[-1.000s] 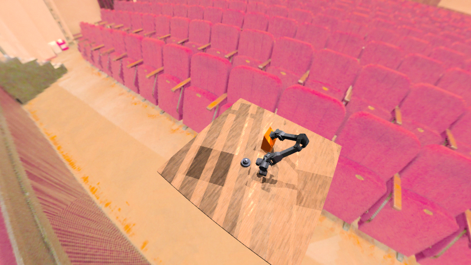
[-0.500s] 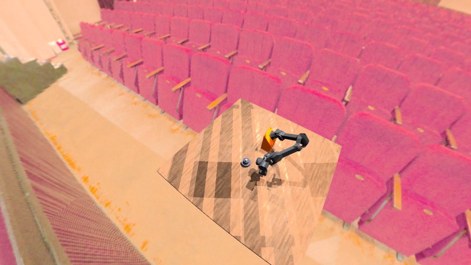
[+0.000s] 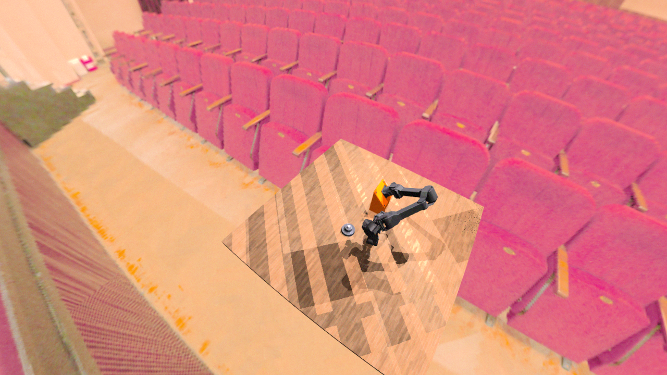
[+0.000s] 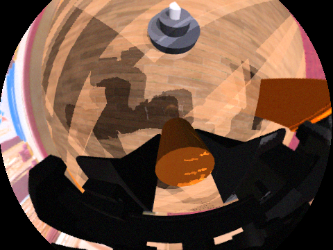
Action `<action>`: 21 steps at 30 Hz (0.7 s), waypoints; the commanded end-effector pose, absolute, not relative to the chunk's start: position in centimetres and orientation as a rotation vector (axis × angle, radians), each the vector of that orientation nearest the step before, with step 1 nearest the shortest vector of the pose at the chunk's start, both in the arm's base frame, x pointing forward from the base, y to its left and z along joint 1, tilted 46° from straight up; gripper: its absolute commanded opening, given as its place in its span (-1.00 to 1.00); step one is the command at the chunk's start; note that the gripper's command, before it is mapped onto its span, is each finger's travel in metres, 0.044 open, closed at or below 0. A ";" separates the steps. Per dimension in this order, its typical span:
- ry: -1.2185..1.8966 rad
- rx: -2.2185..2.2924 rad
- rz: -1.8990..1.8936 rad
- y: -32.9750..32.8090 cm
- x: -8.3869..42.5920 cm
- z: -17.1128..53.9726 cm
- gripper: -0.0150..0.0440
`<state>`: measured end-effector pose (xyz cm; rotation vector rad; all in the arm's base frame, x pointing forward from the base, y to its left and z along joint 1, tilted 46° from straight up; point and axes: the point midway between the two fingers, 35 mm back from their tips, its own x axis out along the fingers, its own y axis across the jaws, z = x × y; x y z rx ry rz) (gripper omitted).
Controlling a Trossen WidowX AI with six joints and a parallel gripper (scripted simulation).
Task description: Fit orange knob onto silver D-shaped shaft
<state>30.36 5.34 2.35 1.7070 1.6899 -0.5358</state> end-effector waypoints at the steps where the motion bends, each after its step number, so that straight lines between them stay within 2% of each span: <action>1: 1.676 1.703 -0.533 4.2 30.6 3.2 -0.49; 21: 1.681 1.706 -0.527 -0.4 30.1 7.5 -0.49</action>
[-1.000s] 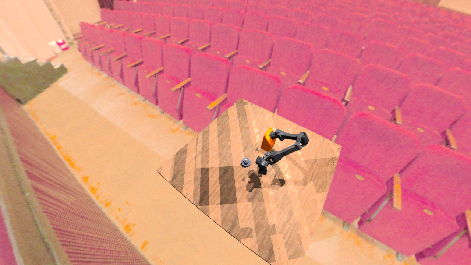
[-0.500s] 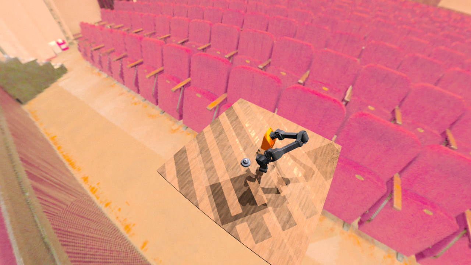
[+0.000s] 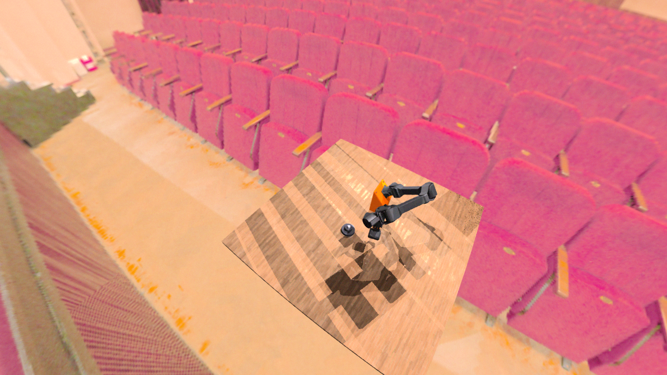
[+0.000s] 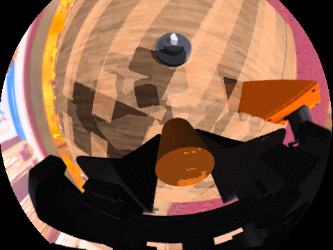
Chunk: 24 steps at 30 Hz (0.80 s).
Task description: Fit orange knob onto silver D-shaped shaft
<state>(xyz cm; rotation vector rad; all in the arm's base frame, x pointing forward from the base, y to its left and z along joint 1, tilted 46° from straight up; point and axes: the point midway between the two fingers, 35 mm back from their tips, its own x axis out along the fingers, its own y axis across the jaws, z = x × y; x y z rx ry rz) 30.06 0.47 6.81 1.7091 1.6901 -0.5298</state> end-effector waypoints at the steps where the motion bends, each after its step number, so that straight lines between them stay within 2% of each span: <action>1: 1.682 1.707 -0.526 -0.6 30.0 7.7 -0.49; 8: 1.684 1.709 -0.523 -1.5 29.9 8.4 -0.49; 24: 1.680 1.707 -0.527 -4.0 30.9 4.0 -0.49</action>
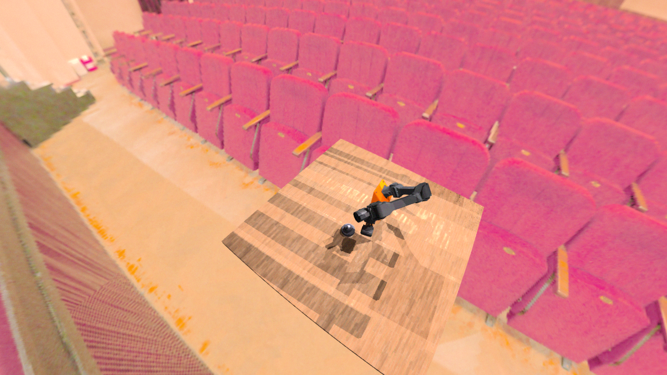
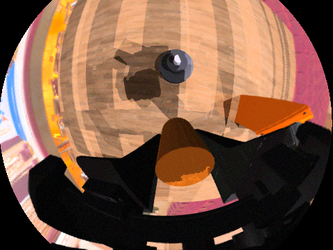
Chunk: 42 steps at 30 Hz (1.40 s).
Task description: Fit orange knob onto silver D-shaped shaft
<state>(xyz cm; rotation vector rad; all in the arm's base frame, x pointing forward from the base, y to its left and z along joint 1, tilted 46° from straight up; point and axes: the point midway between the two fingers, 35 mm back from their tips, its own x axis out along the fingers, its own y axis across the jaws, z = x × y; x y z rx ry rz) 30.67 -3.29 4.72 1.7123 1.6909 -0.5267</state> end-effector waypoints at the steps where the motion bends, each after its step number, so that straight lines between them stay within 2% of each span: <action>1: 1.680 1.707 -0.527 -4.2 30.9 3.8 -0.49; 42: 1.679 1.707 -0.527 -8.3 30.5 -7.0 -0.49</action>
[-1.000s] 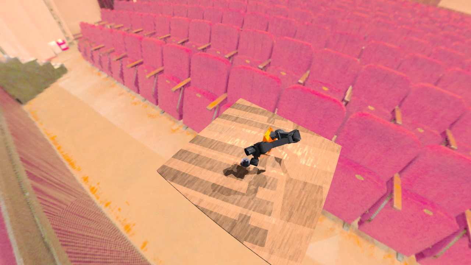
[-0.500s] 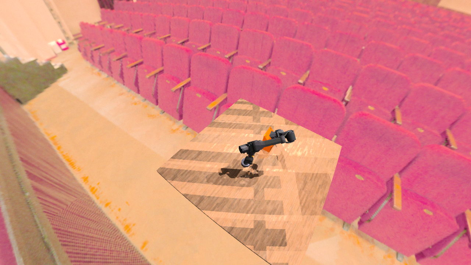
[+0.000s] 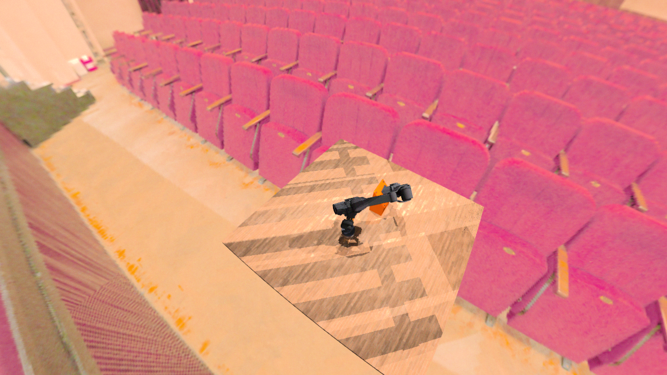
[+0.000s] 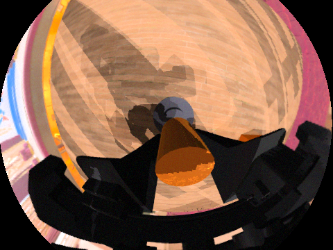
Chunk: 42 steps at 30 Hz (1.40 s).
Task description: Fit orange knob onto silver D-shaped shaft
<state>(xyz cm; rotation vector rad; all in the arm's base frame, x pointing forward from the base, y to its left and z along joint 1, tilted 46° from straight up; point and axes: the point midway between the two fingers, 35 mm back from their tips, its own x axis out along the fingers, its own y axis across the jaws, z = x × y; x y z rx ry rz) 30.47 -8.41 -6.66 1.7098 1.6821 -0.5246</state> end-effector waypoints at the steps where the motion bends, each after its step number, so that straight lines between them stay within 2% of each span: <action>1: 1.679 1.708 -0.527 -8.1 30.6 -7.2 -0.49; 42: 1.679 1.707 -0.525 -6.9 30.7 -8.3 -0.49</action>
